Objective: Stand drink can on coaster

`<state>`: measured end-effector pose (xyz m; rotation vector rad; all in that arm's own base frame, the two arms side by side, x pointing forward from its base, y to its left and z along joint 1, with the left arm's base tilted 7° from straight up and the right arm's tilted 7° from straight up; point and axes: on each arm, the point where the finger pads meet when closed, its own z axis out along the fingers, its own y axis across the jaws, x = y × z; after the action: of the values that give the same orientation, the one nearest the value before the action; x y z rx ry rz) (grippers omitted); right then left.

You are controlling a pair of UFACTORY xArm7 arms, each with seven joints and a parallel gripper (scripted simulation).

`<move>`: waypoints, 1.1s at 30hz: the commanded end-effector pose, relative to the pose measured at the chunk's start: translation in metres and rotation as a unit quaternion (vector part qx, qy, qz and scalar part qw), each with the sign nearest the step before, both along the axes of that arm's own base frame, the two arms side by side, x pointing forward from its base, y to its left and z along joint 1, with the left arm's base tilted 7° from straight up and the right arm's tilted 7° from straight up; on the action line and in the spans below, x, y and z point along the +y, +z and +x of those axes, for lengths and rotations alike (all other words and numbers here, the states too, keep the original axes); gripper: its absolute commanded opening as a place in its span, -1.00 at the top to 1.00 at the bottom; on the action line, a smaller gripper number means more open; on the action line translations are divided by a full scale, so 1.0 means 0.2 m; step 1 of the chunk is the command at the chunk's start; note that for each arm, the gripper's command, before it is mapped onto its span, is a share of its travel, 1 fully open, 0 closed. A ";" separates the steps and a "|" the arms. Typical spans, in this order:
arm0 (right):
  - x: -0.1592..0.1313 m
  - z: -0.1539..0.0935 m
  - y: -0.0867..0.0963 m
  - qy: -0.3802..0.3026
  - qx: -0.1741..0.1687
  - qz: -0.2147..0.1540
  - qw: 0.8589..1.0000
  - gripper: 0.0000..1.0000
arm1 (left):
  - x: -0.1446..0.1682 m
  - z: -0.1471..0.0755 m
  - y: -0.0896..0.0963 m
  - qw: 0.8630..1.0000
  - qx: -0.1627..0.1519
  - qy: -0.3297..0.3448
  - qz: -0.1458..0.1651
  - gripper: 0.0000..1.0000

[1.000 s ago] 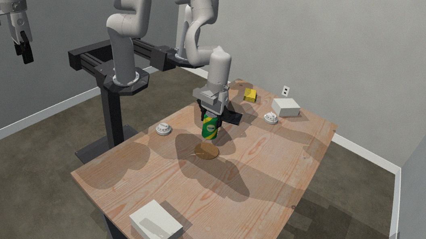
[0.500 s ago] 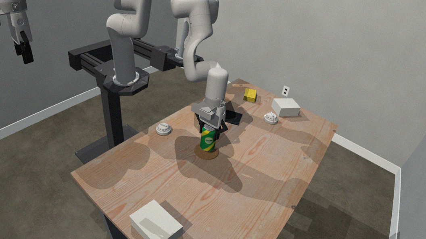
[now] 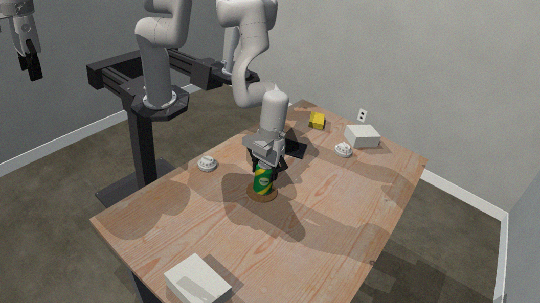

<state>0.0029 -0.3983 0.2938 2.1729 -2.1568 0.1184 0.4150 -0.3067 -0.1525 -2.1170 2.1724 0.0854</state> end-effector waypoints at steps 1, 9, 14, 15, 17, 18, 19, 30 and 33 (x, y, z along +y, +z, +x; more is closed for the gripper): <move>-0.01 0.00 0.01 0.000 0.000 -0.003 1.000 -1.00 | -0.01 0.01 0.01 1.000 -0.002 0.000 -0.002 1.00; -0.01 0.00 0.01 0.000 0.000 -0.003 1.000 -1.00 | -0.01 0.01 0.01 1.000 -0.002 0.000 -0.002 1.00; -0.01 0.00 0.01 0.000 0.000 -0.003 1.000 -1.00 | -0.01 0.01 0.01 1.000 -0.002 0.000 -0.002 -1.00; -0.01 0.00 0.01 0.000 0.000 -0.003 1.000 -1.00 | -0.01 0.01 0.01 1.000 -0.002 0.000 -0.002 -1.00; -0.01 0.00 0.01 0.000 0.000 -0.003 1.000 -1.00 | -0.01 0.01 0.01 1.000 -0.002 0.000 -0.002 -1.00; -0.01 0.00 0.01 0.000 0.000 -0.003 1.000 -1.00 | -0.01 0.01 0.01 1.000 -0.002 0.000 -0.002 -1.00; -0.01 0.00 0.01 0.000 0.000 -0.003 1.000 -1.00 | -0.01 0.01 0.01 1.000 -0.002 0.000 -0.002 -1.00; -0.01 0.00 0.01 0.000 0.000 -0.003 1.000 -1.00 | -0.02 0.01 0.07 1.000 -0.002 -0.001 -0.001 -1.00; -0.01 0.00 0.01 0.000 0.000 -0.003 1.000 -1.00 | -0.04 0.00 0.29 1.000 -0.002 -0.001 -0.002 -1.00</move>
<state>0.0029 -0.3983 0.2938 2.1729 -2.1568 0.1184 0.4143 -0.3070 -0.1448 -2.1165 2.1724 0.0904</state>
